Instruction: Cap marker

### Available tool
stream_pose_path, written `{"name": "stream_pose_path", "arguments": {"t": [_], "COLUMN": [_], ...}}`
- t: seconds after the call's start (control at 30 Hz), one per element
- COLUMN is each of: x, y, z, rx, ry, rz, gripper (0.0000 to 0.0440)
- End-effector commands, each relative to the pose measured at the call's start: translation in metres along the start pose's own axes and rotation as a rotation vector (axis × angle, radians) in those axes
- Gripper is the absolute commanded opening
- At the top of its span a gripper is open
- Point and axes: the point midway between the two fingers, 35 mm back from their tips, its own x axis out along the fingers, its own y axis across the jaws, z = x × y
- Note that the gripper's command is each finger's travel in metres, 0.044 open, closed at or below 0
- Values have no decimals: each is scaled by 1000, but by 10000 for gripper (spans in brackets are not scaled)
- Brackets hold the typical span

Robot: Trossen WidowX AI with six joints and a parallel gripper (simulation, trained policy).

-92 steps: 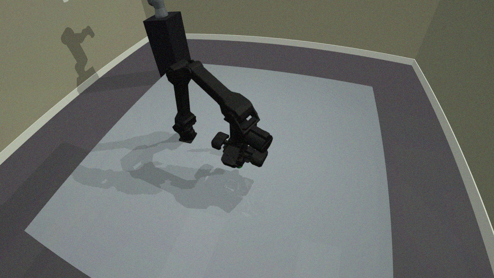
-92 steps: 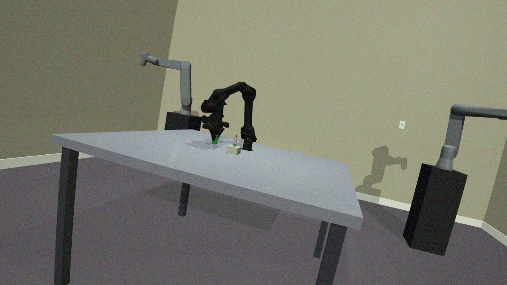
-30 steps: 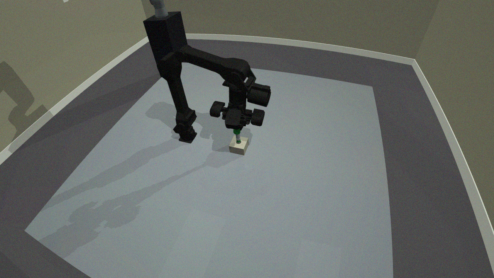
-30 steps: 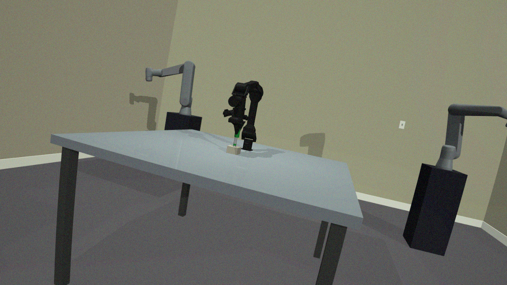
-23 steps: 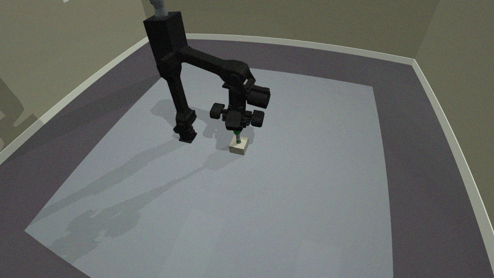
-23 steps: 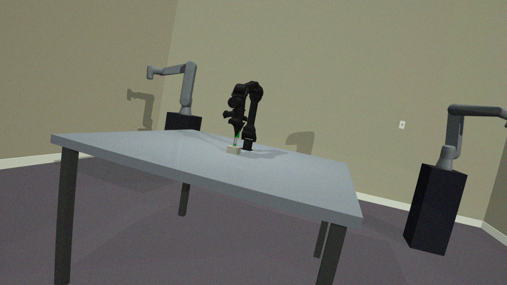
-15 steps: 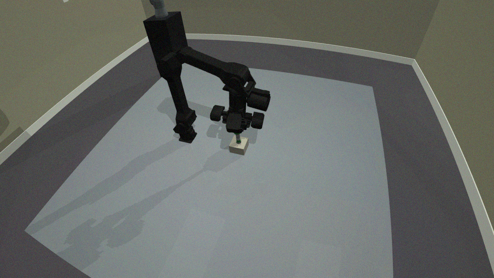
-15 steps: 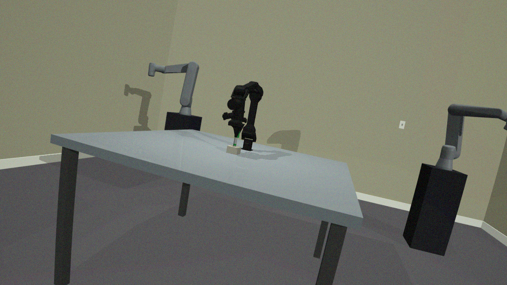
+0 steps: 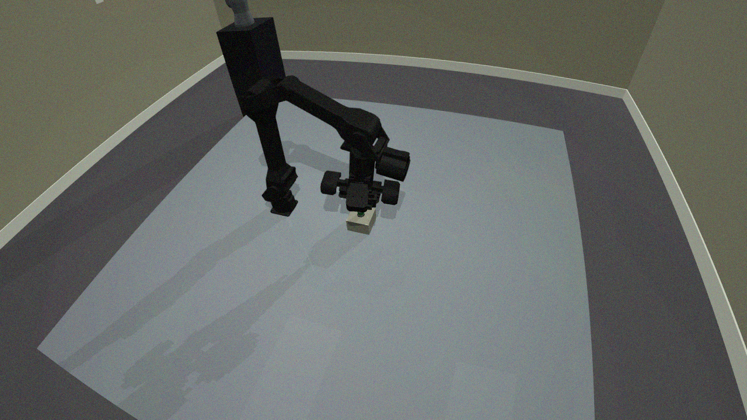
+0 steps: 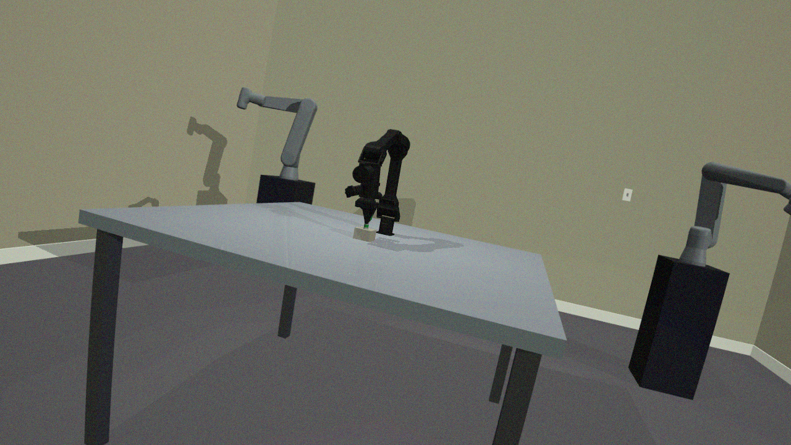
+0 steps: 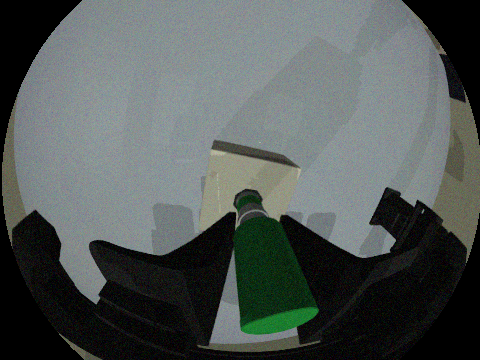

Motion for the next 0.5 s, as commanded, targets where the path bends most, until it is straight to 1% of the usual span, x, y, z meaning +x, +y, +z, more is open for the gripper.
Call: {"name": "stream_pose_path", "arguments": {"t": [0.0, 0.47], "x": [12, 26], "y": [-9, -7], "z": [-2, 0], "rx": [-20, -88], "ry": [3, -21], "rz": [-42, -9], "gripper": [3, 27]}}
